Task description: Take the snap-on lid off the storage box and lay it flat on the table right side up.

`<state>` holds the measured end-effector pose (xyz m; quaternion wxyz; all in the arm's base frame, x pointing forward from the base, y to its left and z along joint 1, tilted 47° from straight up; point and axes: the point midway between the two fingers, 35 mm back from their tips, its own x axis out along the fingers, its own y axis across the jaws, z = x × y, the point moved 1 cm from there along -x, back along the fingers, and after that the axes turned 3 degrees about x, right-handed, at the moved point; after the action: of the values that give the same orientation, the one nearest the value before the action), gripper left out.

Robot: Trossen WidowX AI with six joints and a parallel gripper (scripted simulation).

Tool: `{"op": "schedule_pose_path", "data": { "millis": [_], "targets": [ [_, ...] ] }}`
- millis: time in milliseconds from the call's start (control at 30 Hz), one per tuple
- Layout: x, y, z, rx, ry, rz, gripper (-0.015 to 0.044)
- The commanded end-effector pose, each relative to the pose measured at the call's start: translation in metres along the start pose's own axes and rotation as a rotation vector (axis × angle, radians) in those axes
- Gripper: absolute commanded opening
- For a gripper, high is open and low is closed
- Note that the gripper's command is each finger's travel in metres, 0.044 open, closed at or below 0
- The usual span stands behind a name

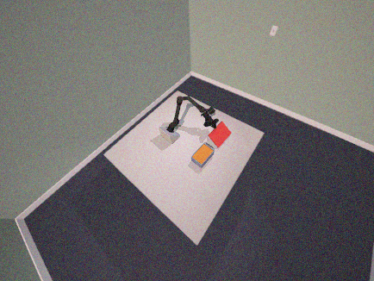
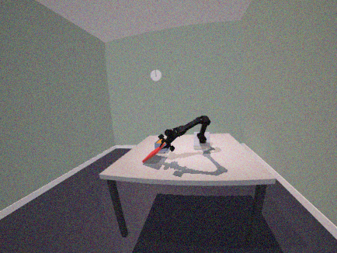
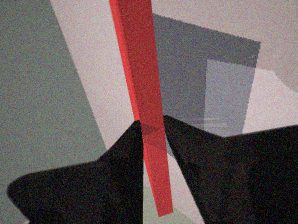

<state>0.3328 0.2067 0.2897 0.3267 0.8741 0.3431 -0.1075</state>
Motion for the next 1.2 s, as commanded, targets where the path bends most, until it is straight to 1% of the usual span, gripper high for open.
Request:
{"op": "schedule_pose_path", "data": {
  "millis": [0, 1167],
  "targets": [
    [0.002, -0.001, 0.002, 0.004, -0.007, 0.009, 0.0],
    [0.02, -0.022, 0.003, 0.005, -0.006, 0.009, 0.0]
  ]
}}
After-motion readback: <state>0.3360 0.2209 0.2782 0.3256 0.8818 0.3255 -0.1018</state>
